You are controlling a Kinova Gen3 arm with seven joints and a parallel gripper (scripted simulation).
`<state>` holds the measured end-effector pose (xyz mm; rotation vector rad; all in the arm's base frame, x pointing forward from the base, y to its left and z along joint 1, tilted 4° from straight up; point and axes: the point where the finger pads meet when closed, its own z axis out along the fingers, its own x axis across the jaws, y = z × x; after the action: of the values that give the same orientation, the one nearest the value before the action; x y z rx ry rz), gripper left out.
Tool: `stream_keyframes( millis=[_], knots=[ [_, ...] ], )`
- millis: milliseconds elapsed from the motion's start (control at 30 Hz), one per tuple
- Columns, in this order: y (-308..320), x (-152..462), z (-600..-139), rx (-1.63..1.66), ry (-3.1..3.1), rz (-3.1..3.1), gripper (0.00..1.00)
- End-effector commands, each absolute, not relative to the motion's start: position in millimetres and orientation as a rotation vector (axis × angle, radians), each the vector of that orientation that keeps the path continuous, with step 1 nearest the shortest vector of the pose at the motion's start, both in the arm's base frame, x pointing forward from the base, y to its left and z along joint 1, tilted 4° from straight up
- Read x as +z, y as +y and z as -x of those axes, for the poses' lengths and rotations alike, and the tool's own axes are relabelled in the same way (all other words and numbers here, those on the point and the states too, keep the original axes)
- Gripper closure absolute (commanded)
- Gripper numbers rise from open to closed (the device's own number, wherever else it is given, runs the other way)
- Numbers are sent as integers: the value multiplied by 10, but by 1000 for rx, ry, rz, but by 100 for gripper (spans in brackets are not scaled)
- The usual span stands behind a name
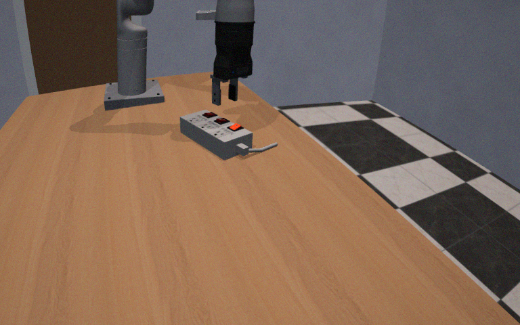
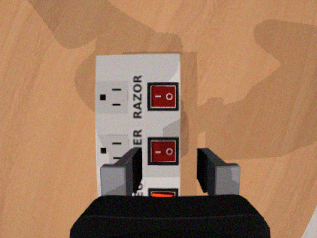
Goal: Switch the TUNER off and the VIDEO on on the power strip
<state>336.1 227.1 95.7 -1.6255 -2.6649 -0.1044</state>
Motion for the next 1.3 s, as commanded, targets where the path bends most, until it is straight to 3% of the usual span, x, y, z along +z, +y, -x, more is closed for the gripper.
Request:
stream_keyframes(
  millis=[0,567,1267],
  knots=[
    [2258,1097,-3376,-107,-2664,1630,0],
    [2215,1871,-3360,-108,-2665,1628,0],
    [2211,1927,-3359,-108,-2665,1628,0]
  ],
)
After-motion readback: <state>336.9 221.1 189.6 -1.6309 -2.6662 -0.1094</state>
